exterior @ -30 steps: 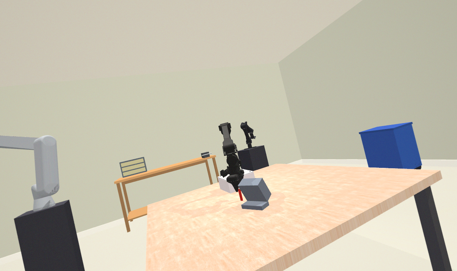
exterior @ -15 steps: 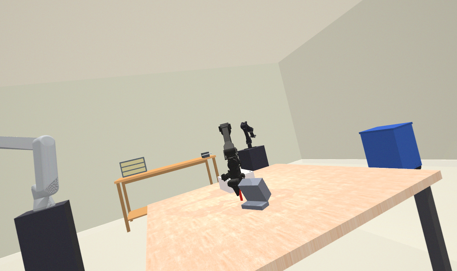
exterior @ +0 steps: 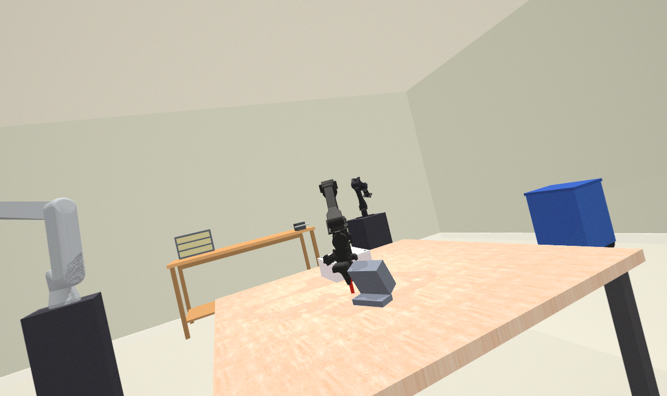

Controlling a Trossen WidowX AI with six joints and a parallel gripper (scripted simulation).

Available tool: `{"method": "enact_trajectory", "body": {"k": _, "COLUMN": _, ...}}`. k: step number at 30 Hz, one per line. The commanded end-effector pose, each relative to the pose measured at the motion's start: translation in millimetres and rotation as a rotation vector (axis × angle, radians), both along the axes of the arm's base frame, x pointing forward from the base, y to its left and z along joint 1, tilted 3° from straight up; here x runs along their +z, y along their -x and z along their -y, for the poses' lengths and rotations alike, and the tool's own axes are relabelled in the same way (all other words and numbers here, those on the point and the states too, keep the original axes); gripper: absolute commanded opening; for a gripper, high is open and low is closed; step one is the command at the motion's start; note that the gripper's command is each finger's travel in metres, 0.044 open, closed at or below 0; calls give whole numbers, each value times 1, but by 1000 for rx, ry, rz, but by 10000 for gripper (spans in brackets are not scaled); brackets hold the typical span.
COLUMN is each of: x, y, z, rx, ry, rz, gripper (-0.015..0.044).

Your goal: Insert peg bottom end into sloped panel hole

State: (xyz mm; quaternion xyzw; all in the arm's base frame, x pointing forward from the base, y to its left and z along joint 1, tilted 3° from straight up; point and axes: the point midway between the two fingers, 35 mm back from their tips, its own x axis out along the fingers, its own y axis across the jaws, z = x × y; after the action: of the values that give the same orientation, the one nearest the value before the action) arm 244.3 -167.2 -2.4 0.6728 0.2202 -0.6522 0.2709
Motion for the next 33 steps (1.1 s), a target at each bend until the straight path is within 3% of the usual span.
{"method": "enact_trajectory", "body": {"k": 1, "x": 0, "y": 0, "z": 0, "rx": 0, "ry": 1, "rz": 0, "gripper": 99}}
{"method": "enact_trajectory", "body": {"k": 3, "x": 0, "y": 0, "z": 0, "rx": 0, "ry": 1, "rz": 0, "gripper": 46}}
{"method": "enact_trajectory", "body": {"k": 10, "x": 0, "y": 0, "z": 0, "rx": 0, "ry": 1, "rz": 0, "gripper": 0}}
{"method": "enact_trajectory", "body": {"k": 18, "x": 5, "y": -1, "z": 0, "rx": 0, "ry": 0, "rz": 0, "gripper": 0}}
{"method": "enact_trajectory", "body": {"k": 33, "x": 77, "y": 1, "z": -1, "rx": -2, "ry": -6, "rz": 0, "gripper": 0}}
